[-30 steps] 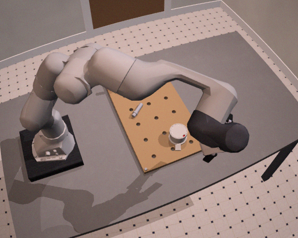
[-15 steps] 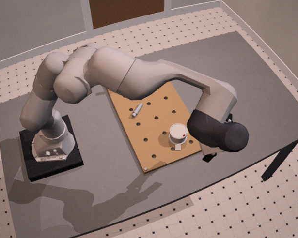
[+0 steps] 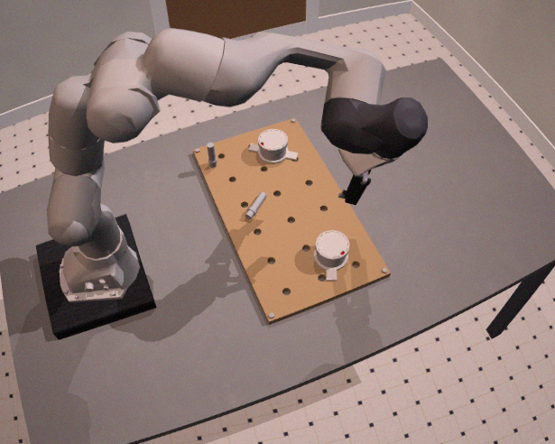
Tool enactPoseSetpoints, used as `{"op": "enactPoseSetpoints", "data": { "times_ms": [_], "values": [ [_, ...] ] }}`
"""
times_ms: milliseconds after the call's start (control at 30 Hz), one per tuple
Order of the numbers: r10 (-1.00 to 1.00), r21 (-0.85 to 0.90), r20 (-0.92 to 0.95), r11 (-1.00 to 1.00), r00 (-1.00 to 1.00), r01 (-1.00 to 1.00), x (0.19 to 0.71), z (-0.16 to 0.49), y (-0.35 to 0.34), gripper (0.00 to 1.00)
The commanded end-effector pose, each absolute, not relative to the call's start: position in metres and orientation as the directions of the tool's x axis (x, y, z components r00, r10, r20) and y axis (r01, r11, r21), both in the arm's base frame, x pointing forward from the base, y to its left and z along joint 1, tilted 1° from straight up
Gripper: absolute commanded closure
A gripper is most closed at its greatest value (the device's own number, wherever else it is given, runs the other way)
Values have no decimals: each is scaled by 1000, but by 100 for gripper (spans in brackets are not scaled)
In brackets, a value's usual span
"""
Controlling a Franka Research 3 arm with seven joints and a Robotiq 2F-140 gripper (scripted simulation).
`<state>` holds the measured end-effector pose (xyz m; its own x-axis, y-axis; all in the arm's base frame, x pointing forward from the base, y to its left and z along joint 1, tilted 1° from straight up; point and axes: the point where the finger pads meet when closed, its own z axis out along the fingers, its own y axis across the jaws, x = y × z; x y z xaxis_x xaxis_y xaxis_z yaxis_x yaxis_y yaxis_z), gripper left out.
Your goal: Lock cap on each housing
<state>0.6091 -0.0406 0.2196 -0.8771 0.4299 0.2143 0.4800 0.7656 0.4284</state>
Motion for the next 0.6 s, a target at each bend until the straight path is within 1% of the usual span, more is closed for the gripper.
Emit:
{"op": "enactPoseSetpoints", "data": {
  "times_ms": [0, 33, 67, 267, 300, 567],
  "values": [
    [458, 392, 198, 773, -866, 499, 607, 222, 8, 0],
    [458, 392, 198, 773, -866, 499, 607, 222, 8, 0],
    [413, 366, 191, 812, -891, 455, 590, 220, 52, 0],
    [413, 366, 191, 812, -891, 455, 590, 220, 52, 0],
    [365, 336, 180, 850, -913, 406, 569, 217, 95, 0],
    [365, 336, 180, 850, -913, 406, 569, 217, 95, 0]
  ]
}}
